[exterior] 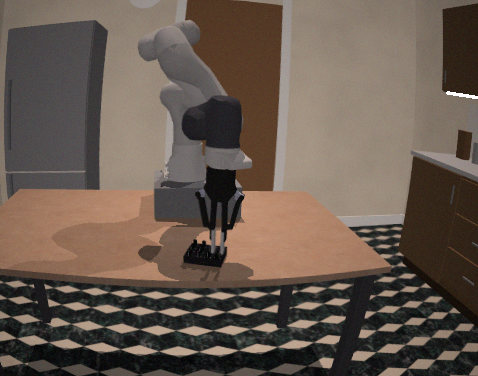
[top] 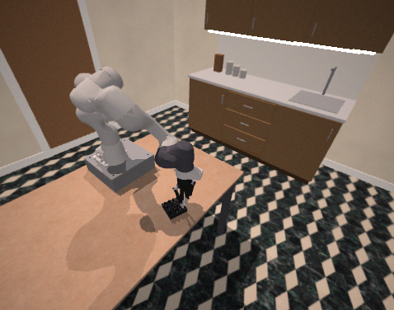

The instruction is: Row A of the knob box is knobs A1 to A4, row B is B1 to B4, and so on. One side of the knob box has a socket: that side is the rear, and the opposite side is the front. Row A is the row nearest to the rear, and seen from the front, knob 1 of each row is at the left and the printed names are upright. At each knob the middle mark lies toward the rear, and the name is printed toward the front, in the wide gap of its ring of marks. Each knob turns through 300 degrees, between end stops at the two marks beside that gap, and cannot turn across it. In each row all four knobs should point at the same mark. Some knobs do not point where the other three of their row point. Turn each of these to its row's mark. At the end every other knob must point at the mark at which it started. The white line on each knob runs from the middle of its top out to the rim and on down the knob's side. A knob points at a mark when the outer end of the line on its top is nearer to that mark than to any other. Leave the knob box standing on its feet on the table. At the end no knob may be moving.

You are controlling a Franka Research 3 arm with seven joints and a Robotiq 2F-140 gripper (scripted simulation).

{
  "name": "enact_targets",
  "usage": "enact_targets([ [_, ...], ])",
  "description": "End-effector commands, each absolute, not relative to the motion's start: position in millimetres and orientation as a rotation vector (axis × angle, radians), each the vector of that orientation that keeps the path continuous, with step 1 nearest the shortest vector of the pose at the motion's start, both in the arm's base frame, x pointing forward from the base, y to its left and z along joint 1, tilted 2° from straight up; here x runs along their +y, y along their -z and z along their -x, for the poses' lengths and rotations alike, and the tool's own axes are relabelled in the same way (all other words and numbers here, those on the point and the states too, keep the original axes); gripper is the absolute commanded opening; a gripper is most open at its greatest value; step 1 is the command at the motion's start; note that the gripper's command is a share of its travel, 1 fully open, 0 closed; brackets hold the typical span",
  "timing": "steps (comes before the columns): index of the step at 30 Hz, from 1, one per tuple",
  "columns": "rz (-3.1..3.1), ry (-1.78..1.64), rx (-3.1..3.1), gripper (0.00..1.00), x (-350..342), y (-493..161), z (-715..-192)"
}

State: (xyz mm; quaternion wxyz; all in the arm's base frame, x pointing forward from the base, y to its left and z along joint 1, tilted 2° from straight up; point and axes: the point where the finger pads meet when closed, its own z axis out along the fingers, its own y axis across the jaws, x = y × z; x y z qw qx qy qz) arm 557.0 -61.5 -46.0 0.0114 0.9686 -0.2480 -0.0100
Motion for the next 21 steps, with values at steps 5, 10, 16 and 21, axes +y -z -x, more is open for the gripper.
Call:
enact_targets([
  [5, -3.019, 0.03, -0.781, 0.12, -62.3, 46.0, -556.7],
  [10, -3.019, 0.03, -0.781, 0.12, -62.3, 46.0, -556.7],
  [16, -3.019, 0.03, -0.781, 0.12, -62.3, 47.7, -556.6],
  [21, -3.019, 0.03, -0.781, 0.12, -62.3, 49.6, -556.6],
])
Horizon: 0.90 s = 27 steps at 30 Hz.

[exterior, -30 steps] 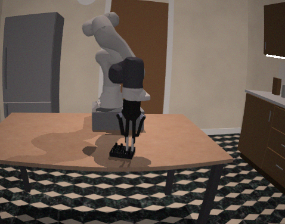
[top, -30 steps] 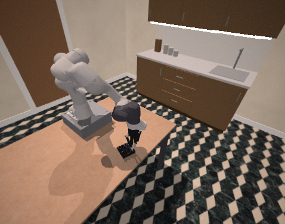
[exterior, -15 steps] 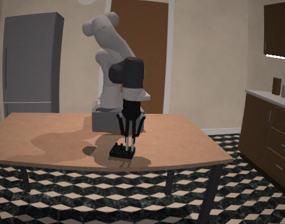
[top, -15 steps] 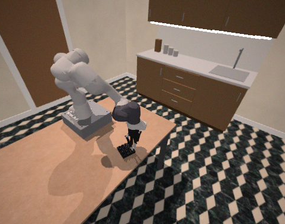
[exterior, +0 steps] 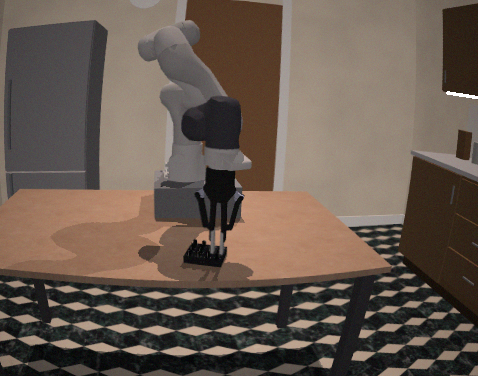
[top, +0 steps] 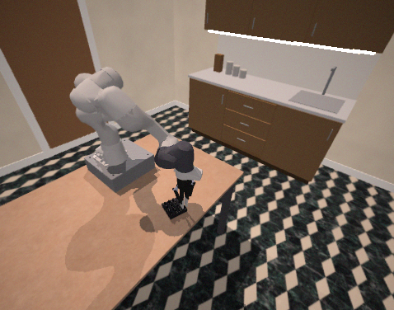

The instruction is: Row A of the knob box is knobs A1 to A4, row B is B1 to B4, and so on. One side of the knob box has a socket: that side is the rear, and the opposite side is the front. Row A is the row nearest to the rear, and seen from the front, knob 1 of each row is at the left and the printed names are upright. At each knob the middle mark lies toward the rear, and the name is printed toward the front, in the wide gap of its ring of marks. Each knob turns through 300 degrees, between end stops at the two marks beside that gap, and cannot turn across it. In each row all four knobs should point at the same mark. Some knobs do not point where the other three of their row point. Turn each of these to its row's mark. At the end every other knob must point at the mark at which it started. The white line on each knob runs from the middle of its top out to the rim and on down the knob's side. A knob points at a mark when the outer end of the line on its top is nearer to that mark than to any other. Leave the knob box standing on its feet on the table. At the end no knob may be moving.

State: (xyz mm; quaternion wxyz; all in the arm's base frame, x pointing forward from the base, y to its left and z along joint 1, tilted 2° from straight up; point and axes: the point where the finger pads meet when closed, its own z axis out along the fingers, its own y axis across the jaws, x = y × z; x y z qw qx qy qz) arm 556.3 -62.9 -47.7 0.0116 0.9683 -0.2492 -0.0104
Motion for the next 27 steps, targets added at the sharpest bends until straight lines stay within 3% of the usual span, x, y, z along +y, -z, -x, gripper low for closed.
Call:
enact_targets([
  [1, -3.019, 0.03, -0.781, 0.12, -62.4, 50.4, -556.5],
  [27, -3.019, 0.03, -0.781, 0.12, -62.5, 60.0, -556.3],
])
